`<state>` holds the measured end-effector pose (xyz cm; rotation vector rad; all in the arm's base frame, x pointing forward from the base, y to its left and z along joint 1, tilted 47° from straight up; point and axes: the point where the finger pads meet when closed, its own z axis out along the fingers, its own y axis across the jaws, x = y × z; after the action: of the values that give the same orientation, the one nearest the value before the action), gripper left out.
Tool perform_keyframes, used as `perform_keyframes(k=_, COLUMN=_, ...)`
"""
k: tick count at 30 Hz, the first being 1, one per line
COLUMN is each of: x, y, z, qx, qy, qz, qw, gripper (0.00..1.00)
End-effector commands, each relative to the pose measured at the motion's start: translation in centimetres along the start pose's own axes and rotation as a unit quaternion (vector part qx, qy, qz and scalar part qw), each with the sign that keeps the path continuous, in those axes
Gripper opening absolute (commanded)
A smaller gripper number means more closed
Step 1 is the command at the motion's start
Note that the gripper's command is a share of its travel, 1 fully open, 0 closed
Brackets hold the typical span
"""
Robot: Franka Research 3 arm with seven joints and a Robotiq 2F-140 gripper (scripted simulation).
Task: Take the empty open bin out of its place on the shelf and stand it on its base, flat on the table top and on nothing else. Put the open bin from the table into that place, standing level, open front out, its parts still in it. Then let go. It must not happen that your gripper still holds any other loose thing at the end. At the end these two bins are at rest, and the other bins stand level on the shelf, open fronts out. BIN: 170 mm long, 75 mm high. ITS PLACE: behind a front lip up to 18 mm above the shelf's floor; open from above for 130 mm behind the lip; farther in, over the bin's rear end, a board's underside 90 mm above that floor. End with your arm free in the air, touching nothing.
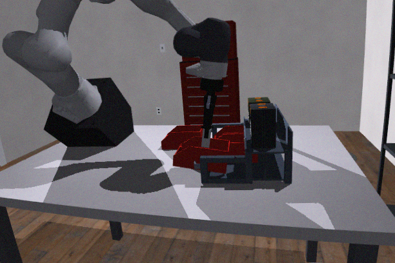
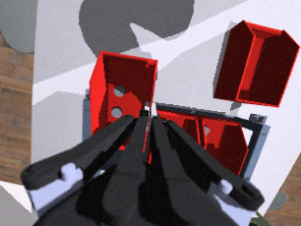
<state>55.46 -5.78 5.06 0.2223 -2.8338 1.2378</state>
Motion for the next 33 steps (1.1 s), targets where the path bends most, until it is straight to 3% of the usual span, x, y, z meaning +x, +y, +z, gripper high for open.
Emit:
perform_keyframes(k=1, x=-0.19, y=0.01, z=-0.07, qx=0.001, qy=0.001, qz=0.001, qw=1.0, gripper=0.0)
perform_keyframes(k=33, x=-0.66, y=0.01, z=-0.14, qx=0.001, qy=0.001, qz=0.001, qw=1.0, gripper=0.0)
